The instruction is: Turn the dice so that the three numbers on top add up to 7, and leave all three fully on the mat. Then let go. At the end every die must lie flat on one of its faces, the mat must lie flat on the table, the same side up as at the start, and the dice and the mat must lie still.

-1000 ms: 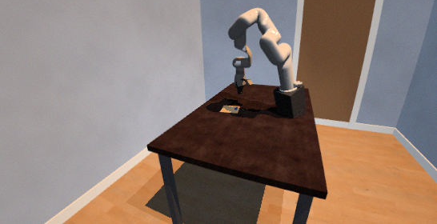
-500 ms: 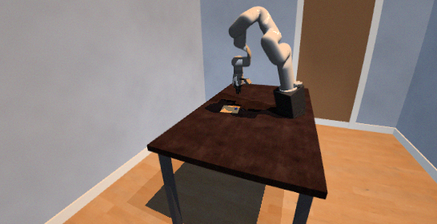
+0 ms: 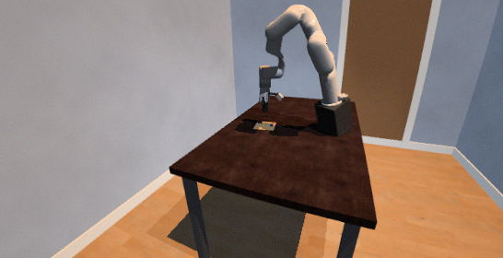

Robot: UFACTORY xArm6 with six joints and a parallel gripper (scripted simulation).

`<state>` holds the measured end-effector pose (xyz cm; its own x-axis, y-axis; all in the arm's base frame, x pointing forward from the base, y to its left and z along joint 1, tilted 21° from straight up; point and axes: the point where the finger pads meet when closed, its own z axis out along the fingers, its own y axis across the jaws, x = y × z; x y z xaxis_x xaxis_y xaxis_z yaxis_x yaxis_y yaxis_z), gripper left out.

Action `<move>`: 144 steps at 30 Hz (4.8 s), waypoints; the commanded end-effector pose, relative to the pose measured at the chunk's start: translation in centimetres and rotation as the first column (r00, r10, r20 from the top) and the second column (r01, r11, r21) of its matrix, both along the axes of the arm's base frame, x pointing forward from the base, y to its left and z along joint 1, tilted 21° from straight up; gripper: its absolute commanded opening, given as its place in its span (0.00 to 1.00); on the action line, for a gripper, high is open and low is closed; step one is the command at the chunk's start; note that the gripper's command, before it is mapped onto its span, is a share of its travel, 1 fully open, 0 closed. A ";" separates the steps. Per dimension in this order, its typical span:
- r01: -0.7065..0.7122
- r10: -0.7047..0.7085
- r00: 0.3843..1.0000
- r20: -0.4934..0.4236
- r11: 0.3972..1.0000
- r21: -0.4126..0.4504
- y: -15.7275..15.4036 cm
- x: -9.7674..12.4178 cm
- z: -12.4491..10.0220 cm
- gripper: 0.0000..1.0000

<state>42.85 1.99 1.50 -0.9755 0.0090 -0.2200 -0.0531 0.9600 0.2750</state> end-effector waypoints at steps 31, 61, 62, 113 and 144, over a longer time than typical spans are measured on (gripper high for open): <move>-0.007 0.007 1.000 0.004 1.000 -0.005 2.0 1.6 -5.8 0.11; -0.007 0.007 1.000 0.004 1.000 -0.005 2.9 2.3 -8.7 0.11; -0.007 0.007 1.000 0.004 1.000 -0.005 2.9 2.3 -8.7 0.11; -0.007 0.007 1.000 0.004 1.000 -0.005 3.0 2.4 -9.1 0.11; -0.007 0.007 1.000 0.004 1.000 -0.005 3.0 2.4 -9.1 0.15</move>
<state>45.09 5.02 -7.69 -0.9752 0.0009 -0.2212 -0.0604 0.9608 0.2705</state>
